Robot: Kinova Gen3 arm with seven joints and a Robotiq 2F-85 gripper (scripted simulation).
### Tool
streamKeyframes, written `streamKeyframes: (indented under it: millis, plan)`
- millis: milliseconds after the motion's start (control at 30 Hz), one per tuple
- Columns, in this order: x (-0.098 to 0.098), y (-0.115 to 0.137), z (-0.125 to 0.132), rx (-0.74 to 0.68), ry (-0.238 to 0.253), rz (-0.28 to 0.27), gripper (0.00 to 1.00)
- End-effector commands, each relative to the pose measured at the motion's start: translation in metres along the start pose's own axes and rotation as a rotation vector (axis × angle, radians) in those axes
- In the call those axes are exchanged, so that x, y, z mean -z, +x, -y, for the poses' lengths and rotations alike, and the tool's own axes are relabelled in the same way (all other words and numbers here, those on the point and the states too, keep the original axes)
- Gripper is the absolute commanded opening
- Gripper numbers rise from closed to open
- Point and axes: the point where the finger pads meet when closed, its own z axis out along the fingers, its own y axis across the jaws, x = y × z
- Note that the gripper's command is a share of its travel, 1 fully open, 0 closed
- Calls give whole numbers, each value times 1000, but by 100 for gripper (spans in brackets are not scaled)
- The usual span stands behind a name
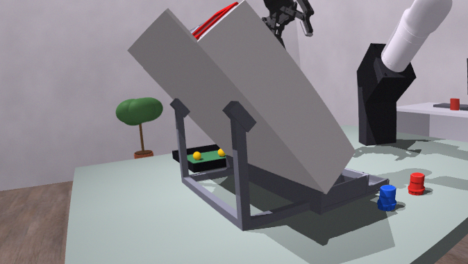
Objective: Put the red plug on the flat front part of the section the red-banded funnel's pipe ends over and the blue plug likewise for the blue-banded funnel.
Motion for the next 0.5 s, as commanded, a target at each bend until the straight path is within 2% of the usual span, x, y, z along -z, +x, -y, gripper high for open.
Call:
streamKeyframes:
  millis: [0, 100, 133, 233, 300, 467]
  plan:
    - [-1, 0, -1, 0, -1, 0, 100]
    - [-1, 0, -1, 0, -1, 0, 100]
    - [0, 0, 0, -139, -243, -7, 100]
    - [0, 0, 0, -152, -266, -7, 100]
    - [0, 0, 0, -183, -319, -9, 100]
    - [0, 0, 0, -187, -325, -9, 100]
